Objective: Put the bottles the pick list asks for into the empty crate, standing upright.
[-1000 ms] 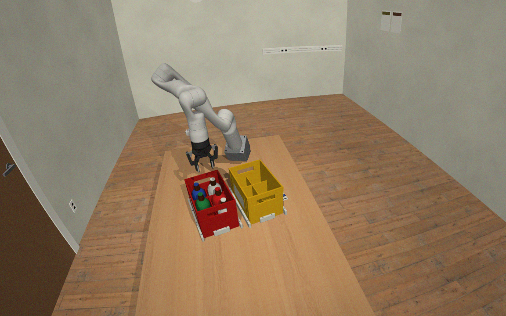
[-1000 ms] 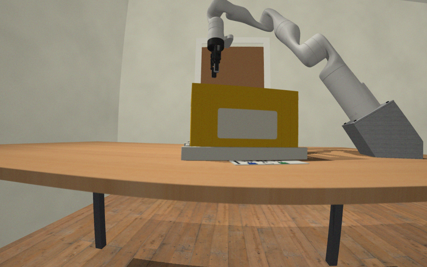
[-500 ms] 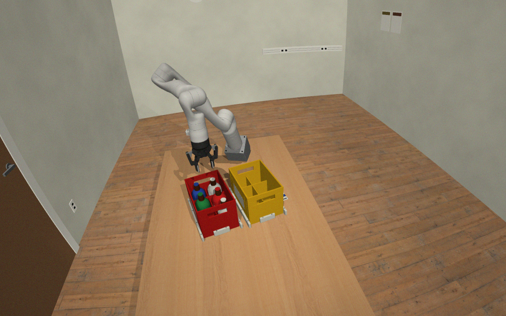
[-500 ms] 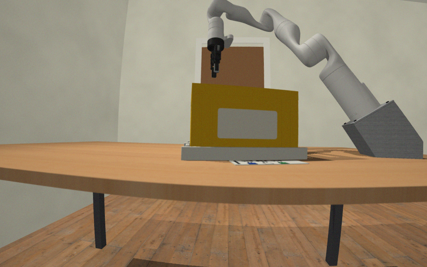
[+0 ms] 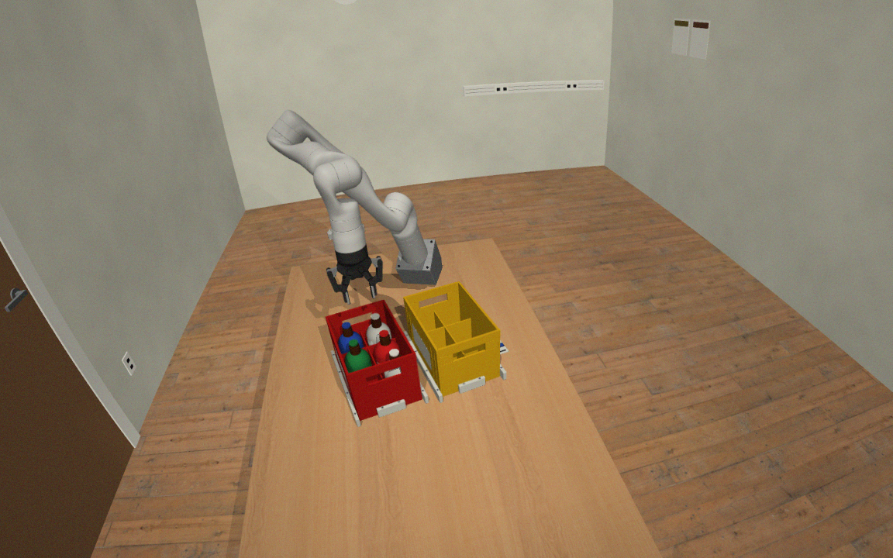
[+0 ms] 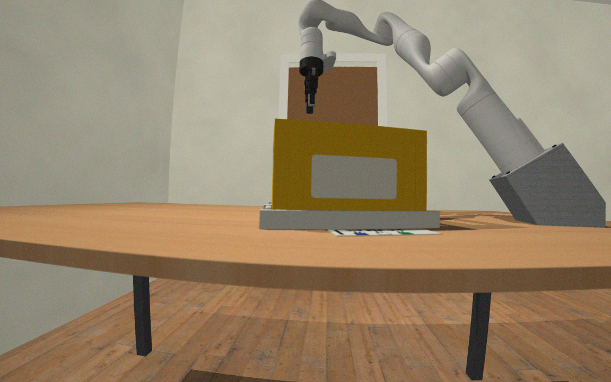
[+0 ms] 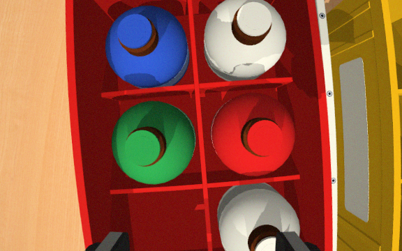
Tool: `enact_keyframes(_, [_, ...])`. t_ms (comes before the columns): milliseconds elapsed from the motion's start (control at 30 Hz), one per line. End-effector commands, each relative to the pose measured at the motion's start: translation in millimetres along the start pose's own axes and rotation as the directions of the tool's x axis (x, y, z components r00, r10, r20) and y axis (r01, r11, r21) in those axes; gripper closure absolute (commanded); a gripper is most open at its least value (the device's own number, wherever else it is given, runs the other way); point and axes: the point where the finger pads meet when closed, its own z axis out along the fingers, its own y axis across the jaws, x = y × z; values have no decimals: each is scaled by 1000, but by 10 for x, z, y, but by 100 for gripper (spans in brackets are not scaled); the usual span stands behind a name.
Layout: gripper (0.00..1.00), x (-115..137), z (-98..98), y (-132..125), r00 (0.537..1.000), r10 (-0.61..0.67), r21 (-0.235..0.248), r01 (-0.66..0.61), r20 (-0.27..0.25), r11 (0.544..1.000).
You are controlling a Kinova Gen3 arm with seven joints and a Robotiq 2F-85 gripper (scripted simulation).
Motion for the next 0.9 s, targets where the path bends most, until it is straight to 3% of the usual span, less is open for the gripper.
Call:
enact_keyframes(0, [33, 56, 43, -26, 999, 54, 2, -54, 4, 999])
enact_keyframes(233, [33, 323, 238, -141, 959, 283, 1, -283, 4, 959])
enact_keyframes(467, [33, 590, 433, -255, 868, 497, 0, -497, 4, 868])
enact_keyframes(533, [33, 590, 433, -255, 868, 497, 0, -497, 4, 868])
enact_keyframes(733, [33, 819, 601, -353, 761, 649, 0, -649, 4, 761])
enact_keyframes(867, [33, 972, 712, -418, 761, 649, 0, -649, 4, 761])
